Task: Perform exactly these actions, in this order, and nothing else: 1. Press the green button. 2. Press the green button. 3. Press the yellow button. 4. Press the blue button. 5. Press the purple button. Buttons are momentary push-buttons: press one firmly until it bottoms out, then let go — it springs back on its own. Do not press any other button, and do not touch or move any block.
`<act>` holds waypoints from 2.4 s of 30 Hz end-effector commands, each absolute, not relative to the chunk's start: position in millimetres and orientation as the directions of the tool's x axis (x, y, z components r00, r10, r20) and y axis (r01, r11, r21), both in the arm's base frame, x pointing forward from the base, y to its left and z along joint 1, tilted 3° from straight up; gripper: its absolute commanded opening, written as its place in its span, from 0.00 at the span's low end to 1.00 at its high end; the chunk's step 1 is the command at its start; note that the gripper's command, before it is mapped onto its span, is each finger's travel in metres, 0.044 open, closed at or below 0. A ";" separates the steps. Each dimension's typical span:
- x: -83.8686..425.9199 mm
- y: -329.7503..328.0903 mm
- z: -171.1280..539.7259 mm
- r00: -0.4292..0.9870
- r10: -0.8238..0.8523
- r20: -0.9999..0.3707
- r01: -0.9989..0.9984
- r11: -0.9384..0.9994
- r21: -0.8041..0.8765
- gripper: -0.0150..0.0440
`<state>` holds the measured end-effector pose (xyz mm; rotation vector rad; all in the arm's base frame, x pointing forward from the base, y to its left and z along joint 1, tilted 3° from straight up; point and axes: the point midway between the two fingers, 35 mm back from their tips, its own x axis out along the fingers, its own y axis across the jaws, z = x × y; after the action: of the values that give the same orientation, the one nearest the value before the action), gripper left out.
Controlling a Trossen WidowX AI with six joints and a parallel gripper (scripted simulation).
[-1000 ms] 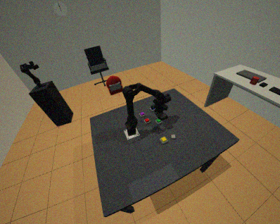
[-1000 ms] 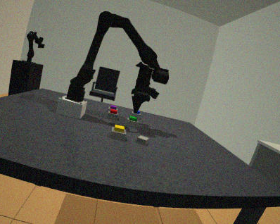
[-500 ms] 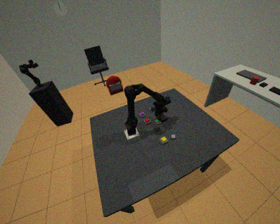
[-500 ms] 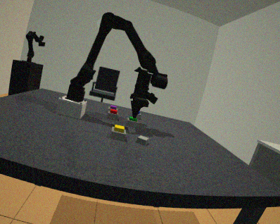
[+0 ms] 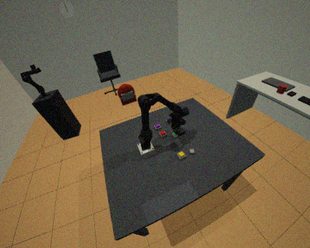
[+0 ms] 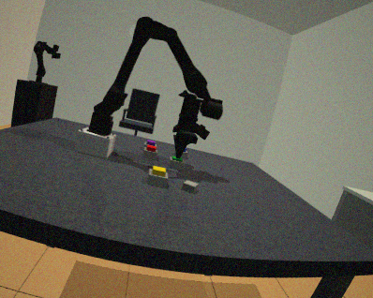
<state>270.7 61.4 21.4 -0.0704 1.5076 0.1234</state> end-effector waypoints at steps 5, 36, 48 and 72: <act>270.5 61.3 23.9 0.058 0.038 -0.998 -0.125 0.992 0.030 0.29; 234.5 -126.7 107.1 0.054 0.025 -0.998 -0.124 0.992 0.019 0.29; 226.9 -142.2 45.0 0.050 0.023 -0.998 -0.124 0.992 0.017 0.29; 228.4 -141.3 12.8 0.050 0.024 -0.998 -0.124 0.992 0.017 0.29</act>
<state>230.5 -143.2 18.8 -0.0859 1.5106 0.1083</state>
